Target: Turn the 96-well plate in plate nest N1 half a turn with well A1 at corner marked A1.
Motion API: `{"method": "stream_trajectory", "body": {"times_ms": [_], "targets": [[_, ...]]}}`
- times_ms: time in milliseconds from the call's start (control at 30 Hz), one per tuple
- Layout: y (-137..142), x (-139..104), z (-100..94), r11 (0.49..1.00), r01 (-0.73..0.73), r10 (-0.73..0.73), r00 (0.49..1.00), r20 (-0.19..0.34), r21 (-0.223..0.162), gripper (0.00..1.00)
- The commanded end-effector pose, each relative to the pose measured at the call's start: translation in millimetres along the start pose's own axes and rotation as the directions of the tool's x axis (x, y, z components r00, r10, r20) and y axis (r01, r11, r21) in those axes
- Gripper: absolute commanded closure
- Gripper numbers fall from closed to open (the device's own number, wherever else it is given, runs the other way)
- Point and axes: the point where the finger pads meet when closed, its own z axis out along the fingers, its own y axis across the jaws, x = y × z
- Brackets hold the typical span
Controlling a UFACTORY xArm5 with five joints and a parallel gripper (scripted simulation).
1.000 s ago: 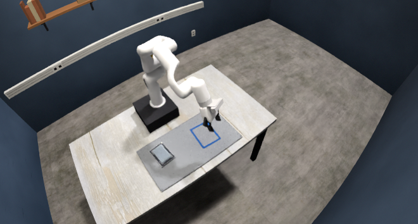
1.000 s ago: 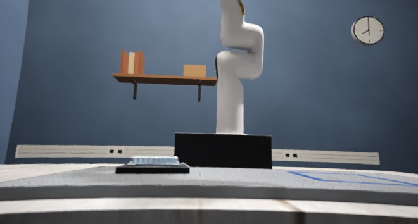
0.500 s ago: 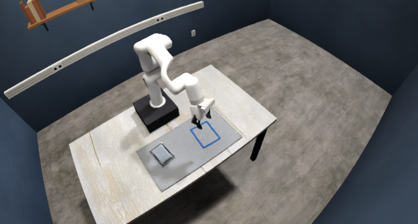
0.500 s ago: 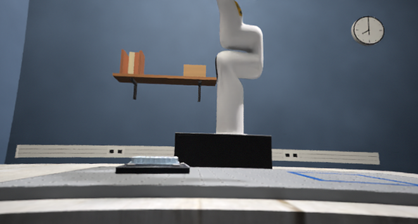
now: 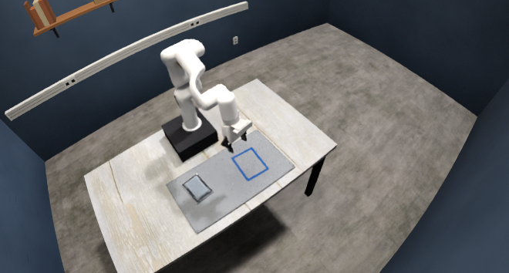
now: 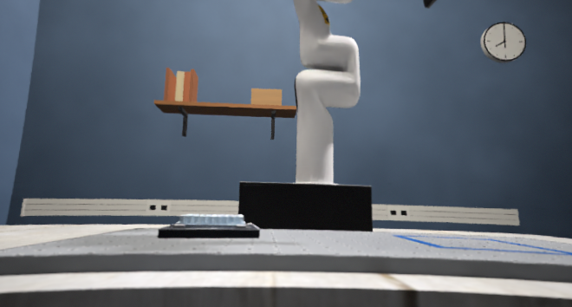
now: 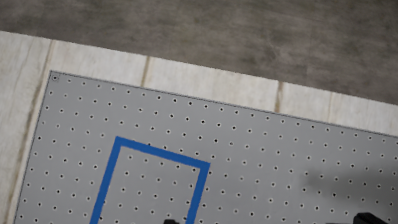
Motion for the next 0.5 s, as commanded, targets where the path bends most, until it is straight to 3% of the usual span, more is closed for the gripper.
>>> {"method": "stream_trajectory", "body": {"times_ms": [0,67,167,333,400,467], "targets": [[5,-16,-6.8,0.999,-0.046,0.046,0.998,0.041,0.000,0.00],[5,-16,-6.8,0.999,-0.046,0.046,0.998,0.041,0.000,0.00],[9,-30,-11.0,0.994,-0.106,0.106,0.989,0.100,-0.003,0.00],[13,-50,-16.8,0.994,-0.106,0.106,0.989,0.101,-0.003,0.00],[20,-54,-10.2,0.994,-0.111,0.109,0.981,0.161,0.004,0.00],[26,-58,-3.6,0.994,-0.111,0.109,0.981,0.161,0.004,0.00]]}}
